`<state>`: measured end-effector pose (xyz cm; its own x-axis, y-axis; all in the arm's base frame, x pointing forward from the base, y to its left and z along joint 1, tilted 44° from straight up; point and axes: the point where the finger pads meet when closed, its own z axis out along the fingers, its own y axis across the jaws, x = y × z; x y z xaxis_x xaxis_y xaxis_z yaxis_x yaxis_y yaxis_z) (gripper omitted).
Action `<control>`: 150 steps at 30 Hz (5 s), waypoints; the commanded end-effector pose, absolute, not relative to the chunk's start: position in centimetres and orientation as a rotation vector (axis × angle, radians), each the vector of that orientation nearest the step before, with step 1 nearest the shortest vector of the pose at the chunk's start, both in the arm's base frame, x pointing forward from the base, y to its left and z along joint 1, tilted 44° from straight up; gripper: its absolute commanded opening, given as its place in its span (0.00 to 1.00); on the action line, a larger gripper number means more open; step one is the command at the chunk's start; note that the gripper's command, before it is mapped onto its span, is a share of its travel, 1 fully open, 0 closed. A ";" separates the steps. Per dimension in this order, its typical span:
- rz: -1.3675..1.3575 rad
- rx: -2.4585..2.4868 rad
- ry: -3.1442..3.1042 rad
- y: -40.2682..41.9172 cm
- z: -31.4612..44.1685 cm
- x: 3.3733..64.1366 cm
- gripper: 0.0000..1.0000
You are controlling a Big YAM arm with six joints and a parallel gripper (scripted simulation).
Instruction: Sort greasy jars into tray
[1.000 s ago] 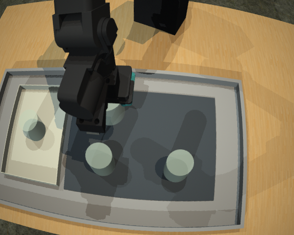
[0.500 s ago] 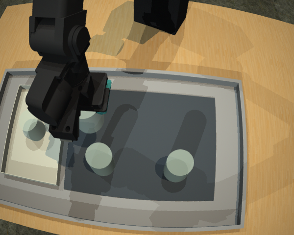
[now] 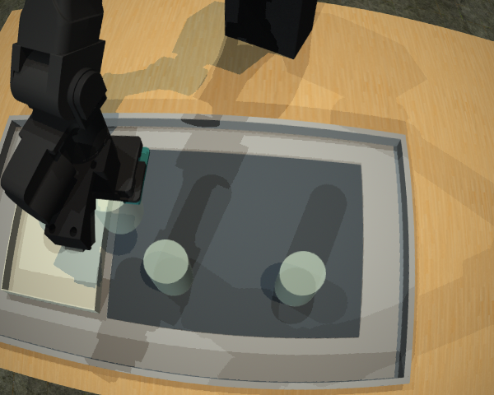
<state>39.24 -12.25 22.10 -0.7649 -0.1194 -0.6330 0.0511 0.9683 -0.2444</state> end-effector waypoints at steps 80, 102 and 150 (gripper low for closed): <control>-0.340 -0.063 2.409 -28.1 29.8 46.5 0.00; -0.340 -0.063 2.409 -29.2 26.4 49.6 0.00; -0.340 -0.063 2.409 -30.0 22.4 53.9 0.00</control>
<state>51.89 -29.91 21.82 -0.7739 -0.1254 -0.6208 0.0474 0.9660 -0.2542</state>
